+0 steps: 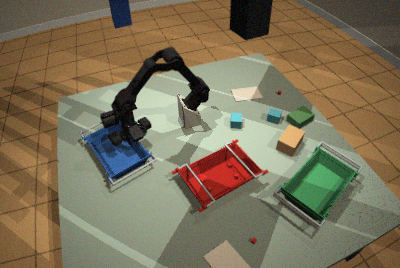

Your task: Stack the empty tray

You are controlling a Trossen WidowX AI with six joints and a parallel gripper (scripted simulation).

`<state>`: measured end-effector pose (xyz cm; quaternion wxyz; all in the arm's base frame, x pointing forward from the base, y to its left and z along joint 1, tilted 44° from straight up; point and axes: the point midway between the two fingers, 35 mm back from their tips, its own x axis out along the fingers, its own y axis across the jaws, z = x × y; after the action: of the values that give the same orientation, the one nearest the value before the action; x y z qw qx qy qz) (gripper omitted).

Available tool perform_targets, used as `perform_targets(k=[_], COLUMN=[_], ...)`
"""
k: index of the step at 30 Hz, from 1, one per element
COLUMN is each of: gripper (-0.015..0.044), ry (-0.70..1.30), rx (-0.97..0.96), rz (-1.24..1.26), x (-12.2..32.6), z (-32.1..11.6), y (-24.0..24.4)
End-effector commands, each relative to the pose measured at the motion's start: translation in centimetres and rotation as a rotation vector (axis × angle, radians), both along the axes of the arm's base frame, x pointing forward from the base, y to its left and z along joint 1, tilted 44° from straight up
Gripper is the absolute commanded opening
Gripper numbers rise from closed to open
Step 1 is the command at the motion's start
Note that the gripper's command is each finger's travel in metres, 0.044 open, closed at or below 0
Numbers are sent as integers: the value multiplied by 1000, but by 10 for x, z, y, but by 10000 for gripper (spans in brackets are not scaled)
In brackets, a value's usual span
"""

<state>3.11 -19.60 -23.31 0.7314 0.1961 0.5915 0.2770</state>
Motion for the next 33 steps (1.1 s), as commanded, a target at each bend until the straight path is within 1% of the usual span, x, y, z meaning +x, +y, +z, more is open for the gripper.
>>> perform_targets(k=[1,12,22,27,33], gripper=[73,0,0,0,0], ry=[2,2,3,3,3], rx=[13,13,13,12,11], rz=[-4,-4,-4,-4,-4], x=[0,-1,-12,-12,-14], z=[1,7,60,62,69], y=[3,-3,-48,-53,-73])
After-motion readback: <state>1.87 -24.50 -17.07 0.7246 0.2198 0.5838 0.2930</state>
